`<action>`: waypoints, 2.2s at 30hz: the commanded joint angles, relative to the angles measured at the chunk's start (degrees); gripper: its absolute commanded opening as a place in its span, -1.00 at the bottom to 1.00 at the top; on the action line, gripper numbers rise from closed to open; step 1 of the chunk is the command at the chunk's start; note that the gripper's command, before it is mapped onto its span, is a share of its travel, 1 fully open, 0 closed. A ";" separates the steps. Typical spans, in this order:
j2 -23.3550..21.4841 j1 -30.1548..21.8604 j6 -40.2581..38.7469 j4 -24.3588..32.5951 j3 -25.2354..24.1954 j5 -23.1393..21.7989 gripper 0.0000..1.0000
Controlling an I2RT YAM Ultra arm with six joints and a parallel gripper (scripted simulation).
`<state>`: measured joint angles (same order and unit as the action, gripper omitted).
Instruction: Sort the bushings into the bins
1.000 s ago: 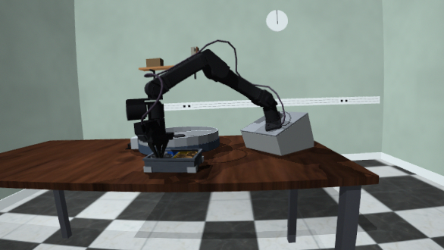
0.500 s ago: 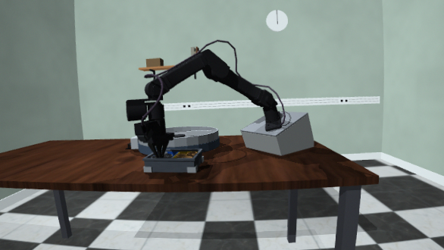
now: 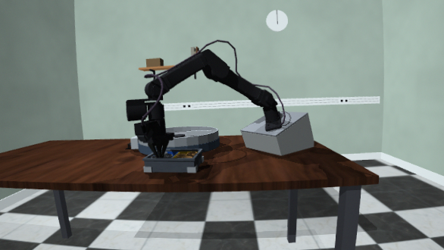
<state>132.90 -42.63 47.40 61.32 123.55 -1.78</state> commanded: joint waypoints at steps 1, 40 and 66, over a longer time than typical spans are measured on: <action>-1.95 -0.03 -0.18 -0.88 1.01 -0.01 -1.00; -0.81 0.22 0.01 0.82 1.95 -0.07 -1.00; -0.73 0.47 0.19 1.22 2.51 -0.15 -1.00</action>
<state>133.10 -42.63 47.40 61.67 124.11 -1.78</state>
